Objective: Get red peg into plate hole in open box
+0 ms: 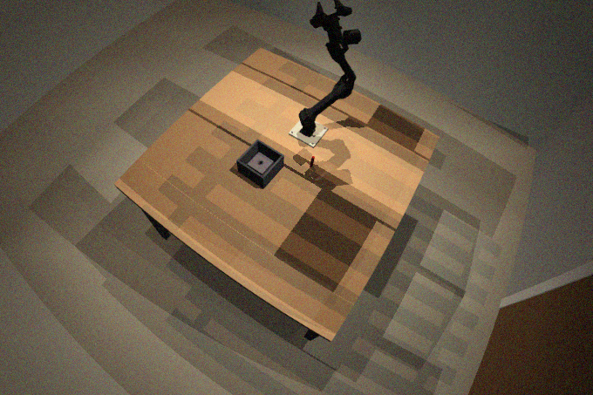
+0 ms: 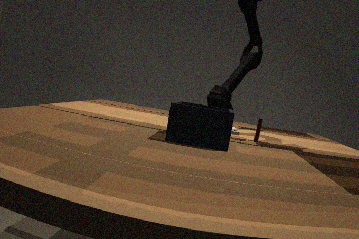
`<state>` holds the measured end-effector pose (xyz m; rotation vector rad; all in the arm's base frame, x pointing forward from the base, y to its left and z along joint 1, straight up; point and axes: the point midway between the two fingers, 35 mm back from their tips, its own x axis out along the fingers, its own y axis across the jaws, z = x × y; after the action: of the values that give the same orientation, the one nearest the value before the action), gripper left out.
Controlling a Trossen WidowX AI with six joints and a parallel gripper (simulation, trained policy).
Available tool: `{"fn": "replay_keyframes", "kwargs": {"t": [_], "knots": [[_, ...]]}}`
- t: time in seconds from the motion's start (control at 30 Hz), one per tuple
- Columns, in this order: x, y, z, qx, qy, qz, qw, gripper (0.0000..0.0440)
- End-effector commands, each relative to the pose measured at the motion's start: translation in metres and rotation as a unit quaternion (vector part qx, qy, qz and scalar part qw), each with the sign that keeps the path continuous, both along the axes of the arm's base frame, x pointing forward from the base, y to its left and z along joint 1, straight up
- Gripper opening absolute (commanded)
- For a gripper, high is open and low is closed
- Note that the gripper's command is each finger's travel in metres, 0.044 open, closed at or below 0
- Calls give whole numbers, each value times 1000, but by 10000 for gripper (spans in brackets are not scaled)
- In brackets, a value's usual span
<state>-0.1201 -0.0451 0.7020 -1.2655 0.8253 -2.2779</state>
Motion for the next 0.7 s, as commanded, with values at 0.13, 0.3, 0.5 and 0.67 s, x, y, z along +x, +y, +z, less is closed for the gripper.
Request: {"fn": "replay_keyframes", "kwargs": {"t": [0.13,0.3,0.5,0.67], "knots": [[31,-31,-6,3,1,73,997,440],[73,-64,-19,24,6,158,987,440],[125,-97,-41,59,6,255,965,440],[172,-118,-65,92,2,331,939,440]]}}
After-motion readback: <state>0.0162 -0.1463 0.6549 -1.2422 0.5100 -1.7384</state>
